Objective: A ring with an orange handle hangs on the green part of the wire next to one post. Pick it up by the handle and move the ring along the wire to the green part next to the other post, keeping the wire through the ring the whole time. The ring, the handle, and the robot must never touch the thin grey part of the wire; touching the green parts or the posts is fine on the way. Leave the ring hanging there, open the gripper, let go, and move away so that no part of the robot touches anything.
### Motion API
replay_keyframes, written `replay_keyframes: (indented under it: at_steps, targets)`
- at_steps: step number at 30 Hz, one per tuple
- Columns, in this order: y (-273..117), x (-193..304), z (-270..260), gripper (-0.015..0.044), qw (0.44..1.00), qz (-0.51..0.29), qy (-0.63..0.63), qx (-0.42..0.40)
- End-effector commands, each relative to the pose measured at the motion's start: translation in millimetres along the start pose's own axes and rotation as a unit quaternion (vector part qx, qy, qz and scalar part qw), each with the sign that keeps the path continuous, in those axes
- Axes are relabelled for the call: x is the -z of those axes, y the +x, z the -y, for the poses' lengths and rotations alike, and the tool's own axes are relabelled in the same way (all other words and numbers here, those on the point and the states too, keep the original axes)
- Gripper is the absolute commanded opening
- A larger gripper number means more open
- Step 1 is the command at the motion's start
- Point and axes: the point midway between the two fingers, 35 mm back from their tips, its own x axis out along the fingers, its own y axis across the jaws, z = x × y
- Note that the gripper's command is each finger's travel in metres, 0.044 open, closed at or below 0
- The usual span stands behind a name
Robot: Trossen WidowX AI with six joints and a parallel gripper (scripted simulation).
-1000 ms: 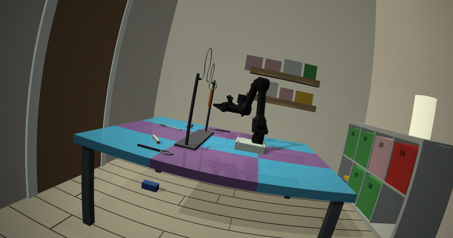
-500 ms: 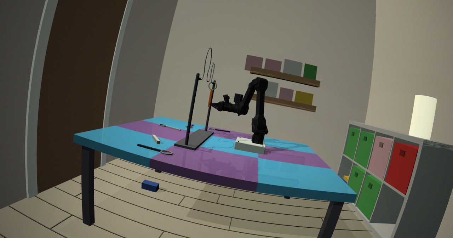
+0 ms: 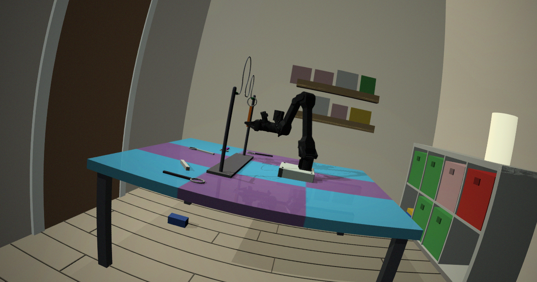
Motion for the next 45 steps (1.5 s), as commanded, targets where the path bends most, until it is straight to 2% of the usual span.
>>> replay_keyframes:
  at_steps: [1,27,39,45]
  targets:
    - [6.1,-0.2,0.9,0.0160,1.000,0.000,0.002,0.002]
    - [13.0,-0.2,0.0,0.0160,1.000,0.001,0.002,0.002]
    - [12.8,-0.5,-0.8,-0.0150,1.000,0.001,-0.001,0.000]
    - [12.8,-0.5,-0.8,-0.0150,1.000,0.001,-0.001,0.000]
